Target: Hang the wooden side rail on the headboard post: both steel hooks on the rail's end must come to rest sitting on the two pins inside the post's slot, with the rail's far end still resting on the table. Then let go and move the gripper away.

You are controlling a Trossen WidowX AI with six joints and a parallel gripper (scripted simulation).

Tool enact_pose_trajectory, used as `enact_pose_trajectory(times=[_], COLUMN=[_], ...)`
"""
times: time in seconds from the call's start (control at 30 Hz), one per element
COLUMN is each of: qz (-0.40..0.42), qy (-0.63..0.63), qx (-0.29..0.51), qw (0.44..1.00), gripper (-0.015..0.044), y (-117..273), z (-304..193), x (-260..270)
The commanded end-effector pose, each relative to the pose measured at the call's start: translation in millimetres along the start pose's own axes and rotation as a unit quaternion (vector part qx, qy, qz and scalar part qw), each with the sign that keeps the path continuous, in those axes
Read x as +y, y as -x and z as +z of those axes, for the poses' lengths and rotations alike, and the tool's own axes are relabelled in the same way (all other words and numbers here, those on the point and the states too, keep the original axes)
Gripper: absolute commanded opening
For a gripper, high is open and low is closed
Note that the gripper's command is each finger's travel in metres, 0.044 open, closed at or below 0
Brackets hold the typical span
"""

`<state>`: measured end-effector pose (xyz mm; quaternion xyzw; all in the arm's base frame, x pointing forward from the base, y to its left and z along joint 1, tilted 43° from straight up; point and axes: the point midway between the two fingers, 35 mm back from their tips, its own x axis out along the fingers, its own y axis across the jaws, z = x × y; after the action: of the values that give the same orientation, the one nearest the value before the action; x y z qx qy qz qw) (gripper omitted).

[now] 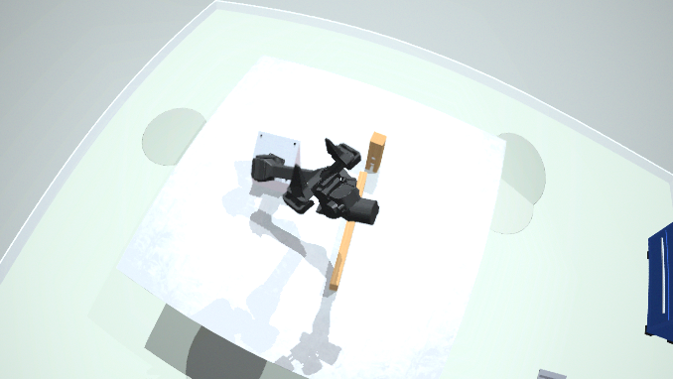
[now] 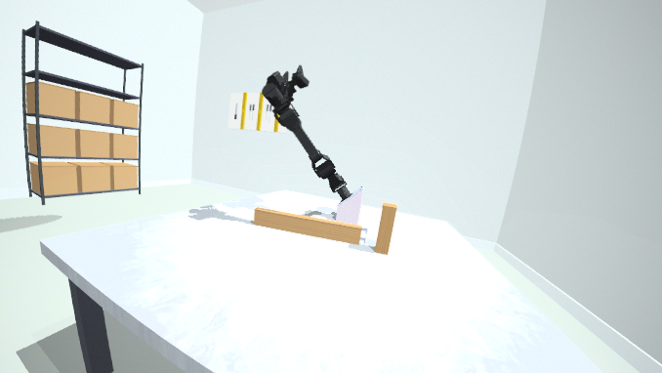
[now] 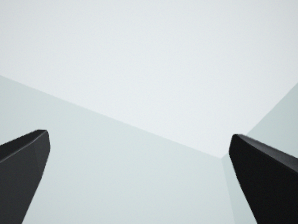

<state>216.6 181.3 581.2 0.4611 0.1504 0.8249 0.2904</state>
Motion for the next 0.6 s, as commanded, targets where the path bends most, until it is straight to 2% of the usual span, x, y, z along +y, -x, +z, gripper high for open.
enact_pose_trajectory(times=[0.0, 0.13, 0.33, 0.57], qz=[0.001, 0.033, 0.136, 0.265], qy=[0.000, 0.008, 0.026, 0.038], qx=[0.001, 0.028, 0.095, 0.152], qw=[1.000, 0.999, 0.986, 0.951], gripper=[0.0426, 0.0440, 0.0440, 0.0440], y=[-1, -22, -67, -84], z=[-1, -24, -93, -167], x=[0, 13, 60, 133])
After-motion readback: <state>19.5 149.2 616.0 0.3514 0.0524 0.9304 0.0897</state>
